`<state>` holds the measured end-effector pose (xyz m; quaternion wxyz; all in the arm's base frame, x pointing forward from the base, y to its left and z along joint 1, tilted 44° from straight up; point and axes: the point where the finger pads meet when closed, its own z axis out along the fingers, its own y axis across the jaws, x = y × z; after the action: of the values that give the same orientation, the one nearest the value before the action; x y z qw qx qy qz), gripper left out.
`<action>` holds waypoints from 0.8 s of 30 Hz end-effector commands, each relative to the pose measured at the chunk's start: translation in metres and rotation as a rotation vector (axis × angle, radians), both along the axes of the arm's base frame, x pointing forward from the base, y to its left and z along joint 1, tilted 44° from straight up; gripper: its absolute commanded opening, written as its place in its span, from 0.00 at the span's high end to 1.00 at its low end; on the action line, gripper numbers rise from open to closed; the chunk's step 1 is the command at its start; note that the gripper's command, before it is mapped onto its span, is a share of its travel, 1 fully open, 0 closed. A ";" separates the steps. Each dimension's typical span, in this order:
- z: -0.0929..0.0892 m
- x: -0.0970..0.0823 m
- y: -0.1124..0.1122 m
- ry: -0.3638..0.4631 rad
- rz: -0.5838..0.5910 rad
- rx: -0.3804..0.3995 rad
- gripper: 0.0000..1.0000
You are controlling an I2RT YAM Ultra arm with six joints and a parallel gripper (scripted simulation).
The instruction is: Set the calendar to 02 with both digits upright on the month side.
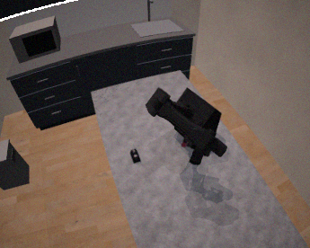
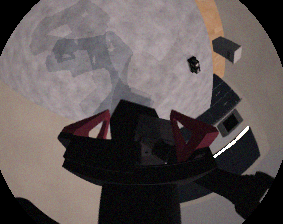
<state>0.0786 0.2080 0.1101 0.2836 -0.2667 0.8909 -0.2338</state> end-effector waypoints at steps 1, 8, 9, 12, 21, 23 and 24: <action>0.002 -0.002 0.002 0.002 0.007 0.010 0.00; 0.000 0.005 -0.001 0.044 0.002 -0.007 0.00; 0.000 0.007 -0.002 0.058 0.001 -0.011 0.00; -0.003 0.016 -0.006 0.116 -0.002 -0.027 0.00; -0.010 0.049 -0.021 0.319 0.028 -0.034 0.00; -0.011 0.062 -0.026 0.381 0.054 -0.017 0.00; -0.011 0.068 -0.029 0.409 0.071 -0.006 0.00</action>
<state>0.1415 0.1723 0.0992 0.1315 -0.2689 0.9308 -0.2097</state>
